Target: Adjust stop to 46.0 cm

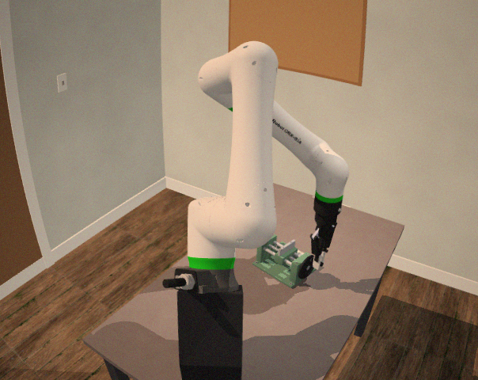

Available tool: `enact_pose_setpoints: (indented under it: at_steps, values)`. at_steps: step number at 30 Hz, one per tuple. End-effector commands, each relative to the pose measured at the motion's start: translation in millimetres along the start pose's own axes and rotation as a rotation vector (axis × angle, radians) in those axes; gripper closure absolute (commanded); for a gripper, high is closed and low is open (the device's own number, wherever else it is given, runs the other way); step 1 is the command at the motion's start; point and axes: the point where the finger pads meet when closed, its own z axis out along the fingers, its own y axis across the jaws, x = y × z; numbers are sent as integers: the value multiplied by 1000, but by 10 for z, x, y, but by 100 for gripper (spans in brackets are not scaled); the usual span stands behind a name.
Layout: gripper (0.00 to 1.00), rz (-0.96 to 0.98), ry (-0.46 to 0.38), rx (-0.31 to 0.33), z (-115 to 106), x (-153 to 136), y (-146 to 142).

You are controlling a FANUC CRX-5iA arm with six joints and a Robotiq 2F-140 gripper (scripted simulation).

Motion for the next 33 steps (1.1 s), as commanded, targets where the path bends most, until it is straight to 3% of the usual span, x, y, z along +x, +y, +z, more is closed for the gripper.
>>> enact_pose_setpoints:
  at_steps: [1, 16, 33]
  values:
    - [96, 0, 0, 0, -19, 1, 48]
    - [96, 0, 0, 0, 1, 1, 315]
    - [96, 0, 0, 0, 333, 1, 508]
